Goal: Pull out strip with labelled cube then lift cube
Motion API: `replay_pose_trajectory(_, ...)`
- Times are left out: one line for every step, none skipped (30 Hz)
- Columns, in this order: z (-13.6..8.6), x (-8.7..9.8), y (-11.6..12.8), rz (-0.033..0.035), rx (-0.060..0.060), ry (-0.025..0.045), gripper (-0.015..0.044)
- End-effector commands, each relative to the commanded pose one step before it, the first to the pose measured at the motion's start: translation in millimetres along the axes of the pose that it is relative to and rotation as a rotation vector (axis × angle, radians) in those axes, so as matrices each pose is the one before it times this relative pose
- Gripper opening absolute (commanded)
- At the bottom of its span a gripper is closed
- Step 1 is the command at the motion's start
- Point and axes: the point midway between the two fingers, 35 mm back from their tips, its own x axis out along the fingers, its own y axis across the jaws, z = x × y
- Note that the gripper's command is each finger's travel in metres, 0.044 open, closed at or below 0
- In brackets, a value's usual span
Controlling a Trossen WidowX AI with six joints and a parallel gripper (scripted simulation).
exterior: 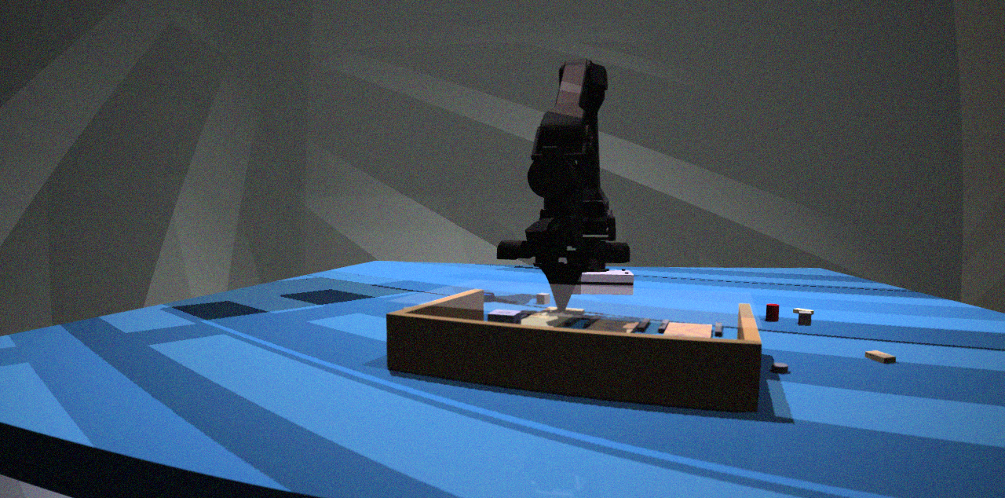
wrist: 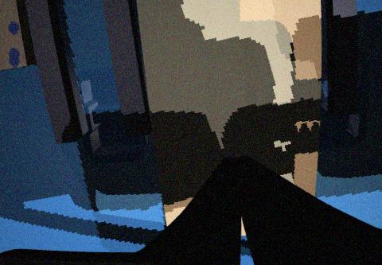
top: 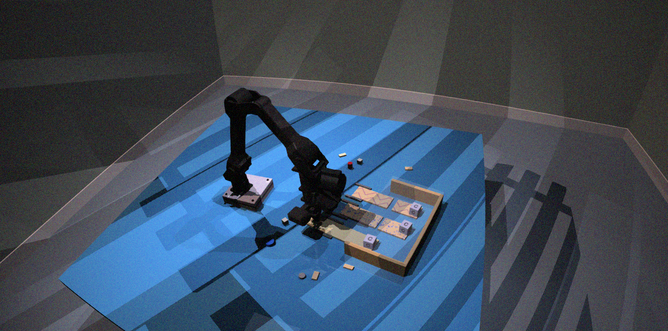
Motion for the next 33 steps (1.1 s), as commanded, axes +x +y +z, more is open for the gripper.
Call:
replay_pose_trajectory(-16.17, 6.81, -1.52, -0.00570, 0.0056, 0.03486, 0.0000)
replay_pose_trajectory(-1.32, 0.02, -0.04, 0.00000, 0.0000, 0.00010, 0.0000)
replay_pose_trajectory(-1.26, 0.02, -0.04, 0.00000, 0.0000, 0.00010, 0.0000)
replay_pose_trajectory(-1.31, 0.02, -0.04, 0.00000, 0.0000, 0.00010, 0.0000)
replay_pose_trajectory(-1.25, 0.02, -0.04, 0.00000, 0.0000, 0.00010, 0.0000)
replay_pose_trajectory(-1.30, 0.02, -0.04, 0.00000, 0.0000, 0.00010, 0.0000)
replay_pose_trajectory(-1.24, 0.02, -0.04, 0.00000, 0.0000, 0.00010, 0.0000)
replay_pose_trajectory(-1.29, 0.02, -0.04, 0.00000, 0.0000, 0.00010, 0.0000)
replay_pose_trajectory(-1.23, 0.02, -0.04, 0.00000, 0.0000, 0.00010, 0.0000)
replay_pose_trajectory(-1.29, 0.02, -0.04, 0.00000, 0.0000, 0.00010, 0.0000)
replay_pose_trajectory(-1.22, 0.01, -0.04, 0.00000, 0.0000, 0.00010, 0.0000)
replay_pose_trajectory(-1.27, 0.02, -0.04, 0.00000, 0.0000, 0.00010, 0.0000)
replay_pose_trajectory(-1.20, 0.01, -0.04, 0.00000, 0.0000, 0.00009, 0.0000)
replay_pose_trajectory(-1.27, 0.02, -0.04, 0.00000, 0.0000, 0.00010, 0.0000)
replay_pose_trajectory(-1.20, 0.01, -0.04, 0.00000, 0.0000, 0.00009, 0.0000)
replay_pose_trajectory(-1.25, 0.02, -0.04, 0.00000, 0.0000, 0.00010, 0.0000)
replay_pose_trajectory(-1.18, 0.01, -0.04, 0.00000, 0.0000, 0.00009, 0.0000)
replay_pose_trajectory(-1.25, 0.02, -0.04, 0.00000, 0.0000, 0.00010, 0.0000)
replay_pose_trajectory(-1.51, 0.02, -0.05, 0.00000, 0.0000, 0.00012, 0.0000)
replay_pose_trajectory(-1.40, 0.02, -0.05, 0.00000, 0.0000, 0.00011, 0.0000)
replay_pose_trajectory(-1.43, 0.02, -0.05, 0.00000, 0.0000, 0.00011, 0.0000)
replay_pose_trajectory(-1.19, 0.02, -0.04, 0.00000, 0.0000, 0.00009, 0.0000)
replay_pose_trajectory(-1.28, 0.01, -0.04, 0.00000, 0.0000, 0.00010, 0.0000)
replay_pose_trajectory(-1.29, 0.02, -0.04, 0.00000, 0.0000, 0.00010, 0.0000)
replay_pose_trajectory(-1.42, 0.01, -0.05, 0.00000, 0.0000, 0.00011, 0.0000)
replay_pose_trajectory(-1.23, 0.02, -0.04, 0.00000, 0.0000, 0.00010, 0.0000)
replay_pose_trajectory(-1.29, 0.01, -0.04, 0.00000, 0.0000, 0.00010, 0.0000)
replay_pose_trajectory(-1.22, 0.02, -0.04, 0.00000, 0.0000, 0.00009, 0.0000)
replay_pose_trajectory(-1.33, 0.01, -0.04, 0.00000, 0.0000, 0.00010, 0.0000)
replay_pose_trajectory(-1.22, 0.02, -0.04, 0.00000, 0.0000, 0.00010, 0.0000)
replay_pose_trajectory(-1.30, 0.01, -0.04, 0.00000, 0.0000, 0.00010, 0.0000)
replay_pose_trajectory(-1.20, 0.02, -0.04, 0.00000, 0.0000, 0.00009, 0.0000)
replay_pose_trajectory(-1.29, 0.01, -0.04, 0.00000, 0.0000, 0.00010, 0.0000)
